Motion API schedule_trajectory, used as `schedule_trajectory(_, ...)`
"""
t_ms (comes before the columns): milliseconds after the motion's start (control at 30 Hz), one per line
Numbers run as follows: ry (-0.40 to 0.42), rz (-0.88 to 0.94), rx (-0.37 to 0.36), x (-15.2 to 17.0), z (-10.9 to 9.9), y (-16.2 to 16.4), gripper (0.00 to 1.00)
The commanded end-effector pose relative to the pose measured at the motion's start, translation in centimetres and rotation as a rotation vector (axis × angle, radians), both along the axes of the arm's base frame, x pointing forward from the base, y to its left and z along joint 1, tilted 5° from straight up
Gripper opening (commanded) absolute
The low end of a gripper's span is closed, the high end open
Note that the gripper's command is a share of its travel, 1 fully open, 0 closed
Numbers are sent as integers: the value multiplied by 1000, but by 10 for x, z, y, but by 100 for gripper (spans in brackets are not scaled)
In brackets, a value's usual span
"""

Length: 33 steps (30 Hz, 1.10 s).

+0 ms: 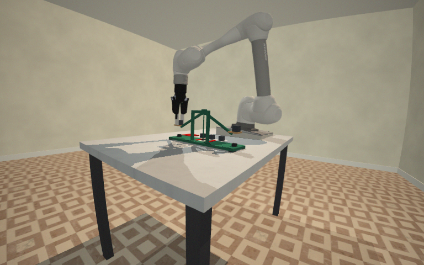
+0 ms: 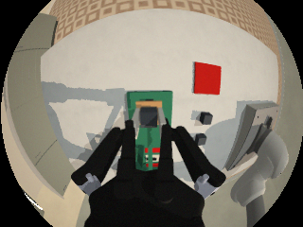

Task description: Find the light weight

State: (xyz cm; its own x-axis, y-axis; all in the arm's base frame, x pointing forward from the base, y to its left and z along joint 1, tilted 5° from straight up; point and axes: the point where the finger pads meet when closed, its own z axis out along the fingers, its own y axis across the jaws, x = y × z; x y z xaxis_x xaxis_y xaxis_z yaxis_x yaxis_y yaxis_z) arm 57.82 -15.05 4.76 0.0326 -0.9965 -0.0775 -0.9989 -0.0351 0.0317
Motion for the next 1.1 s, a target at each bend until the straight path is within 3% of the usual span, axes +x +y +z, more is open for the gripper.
schedule_trajectory(0,0,0,0,0,0,0,31)
schedule_trajectory(133,0,0,0,0,0,0,35)
schedule_trajectory(633,0,0,0,0,3,0,35)
schedule_trajectory(867,0,0,0,1,18,-1,35)
schedule_trajectory(1067,0,0,0,2,50,-4,35)
